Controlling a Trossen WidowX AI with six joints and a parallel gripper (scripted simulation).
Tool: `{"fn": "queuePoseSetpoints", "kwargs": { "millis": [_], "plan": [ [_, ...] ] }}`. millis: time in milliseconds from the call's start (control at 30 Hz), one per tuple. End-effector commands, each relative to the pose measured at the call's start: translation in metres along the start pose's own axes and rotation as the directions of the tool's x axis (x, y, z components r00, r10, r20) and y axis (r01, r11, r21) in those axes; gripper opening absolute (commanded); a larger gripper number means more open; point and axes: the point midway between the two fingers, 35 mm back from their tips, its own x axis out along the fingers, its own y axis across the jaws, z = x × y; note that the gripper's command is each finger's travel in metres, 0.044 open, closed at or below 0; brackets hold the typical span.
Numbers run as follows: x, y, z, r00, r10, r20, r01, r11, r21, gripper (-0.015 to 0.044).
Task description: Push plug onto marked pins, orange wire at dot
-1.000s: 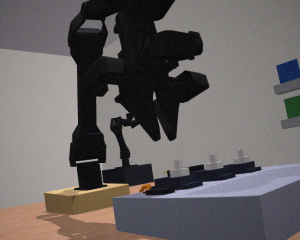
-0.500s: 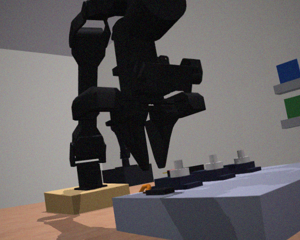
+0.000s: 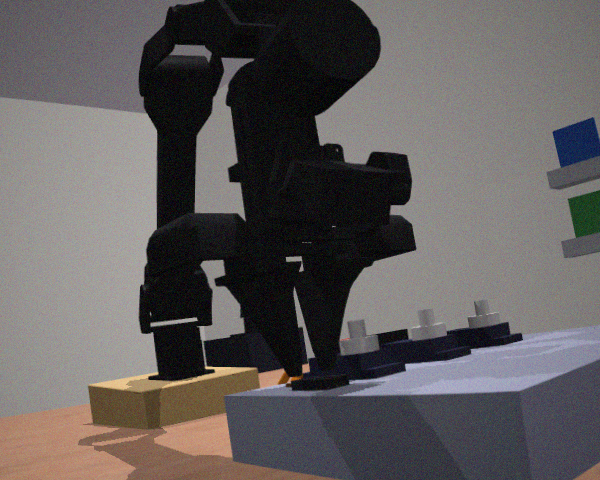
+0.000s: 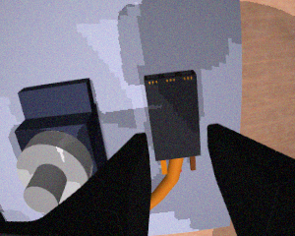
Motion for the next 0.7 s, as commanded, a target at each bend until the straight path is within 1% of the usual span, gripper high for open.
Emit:
{"fn": "queuePoseSetpoints", "kwargs": {
  "millis": [0,33,133,300,500,667],
  "plan": [
    [0.007,0.000,-0.001,1.000,0.001,-0.006,-0.001,1.000,-0.003,0.0115],
    [0.008,0.000,-0.001,1.000,0.001,-0.006,-0.001,1.000,-0.003,0.0115],
    [0.008,0.000,-0.001,1.000,0.001,-0.006,-0.001,1.000,-0.003,0.0036],
    [0.008,0.000,-0.001,1.000,0.001,-0.006,-0.001,1.000,-0.003,0.0003],
    [0.005,0.000,-0.001,1.000,0.001,-0.006,-0.001,1.000,-0.003,0.0000],
    [-0.016,0.000,0.000,1.000,0.001,-0.005,-0.001,1.000,-0.003,0.0000]
  ]
}}
